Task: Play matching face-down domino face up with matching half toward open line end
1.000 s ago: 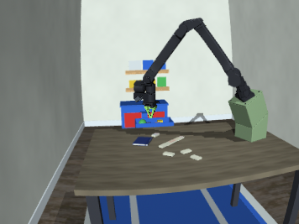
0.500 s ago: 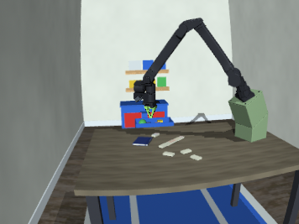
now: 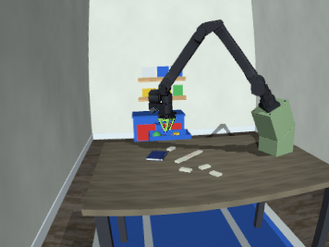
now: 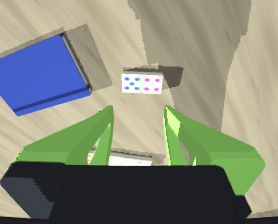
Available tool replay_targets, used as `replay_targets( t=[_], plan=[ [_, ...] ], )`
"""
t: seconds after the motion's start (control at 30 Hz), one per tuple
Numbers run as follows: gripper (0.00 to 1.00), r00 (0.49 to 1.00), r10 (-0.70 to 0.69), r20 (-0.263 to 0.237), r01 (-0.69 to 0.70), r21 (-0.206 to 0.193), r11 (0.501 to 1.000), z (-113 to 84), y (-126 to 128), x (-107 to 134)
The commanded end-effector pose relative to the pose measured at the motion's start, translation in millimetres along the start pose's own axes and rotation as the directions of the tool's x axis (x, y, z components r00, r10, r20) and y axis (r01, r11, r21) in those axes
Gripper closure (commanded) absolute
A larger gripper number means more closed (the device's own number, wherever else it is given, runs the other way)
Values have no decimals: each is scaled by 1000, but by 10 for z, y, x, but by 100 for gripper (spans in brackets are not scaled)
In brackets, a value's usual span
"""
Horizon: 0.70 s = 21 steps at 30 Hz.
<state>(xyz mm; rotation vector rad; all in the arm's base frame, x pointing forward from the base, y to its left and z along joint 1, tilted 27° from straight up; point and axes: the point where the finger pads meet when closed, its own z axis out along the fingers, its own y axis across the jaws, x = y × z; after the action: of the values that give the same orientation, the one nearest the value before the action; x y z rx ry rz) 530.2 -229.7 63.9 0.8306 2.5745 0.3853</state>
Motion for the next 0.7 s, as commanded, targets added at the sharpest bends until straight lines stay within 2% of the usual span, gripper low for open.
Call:
replay_targets(
  t=[0.0,0.13,0.37,0.4,0.53,0.67],
  plan=[
    [58,980,197,39,-197,-3,980,-57,4,-8],
    [58,922,382,55,-382,-9,924,-37,-18,54],
    [58,922,382,55,-382,-9,924,-37,-18,54],
    [58,929,369,14,-370,11,929,88,-92,159],
    [58,829,558,33,-558,5,830,57,-36,117],
    [58,691,721,50,-722,-5,692,27,19,74]
  ],
)
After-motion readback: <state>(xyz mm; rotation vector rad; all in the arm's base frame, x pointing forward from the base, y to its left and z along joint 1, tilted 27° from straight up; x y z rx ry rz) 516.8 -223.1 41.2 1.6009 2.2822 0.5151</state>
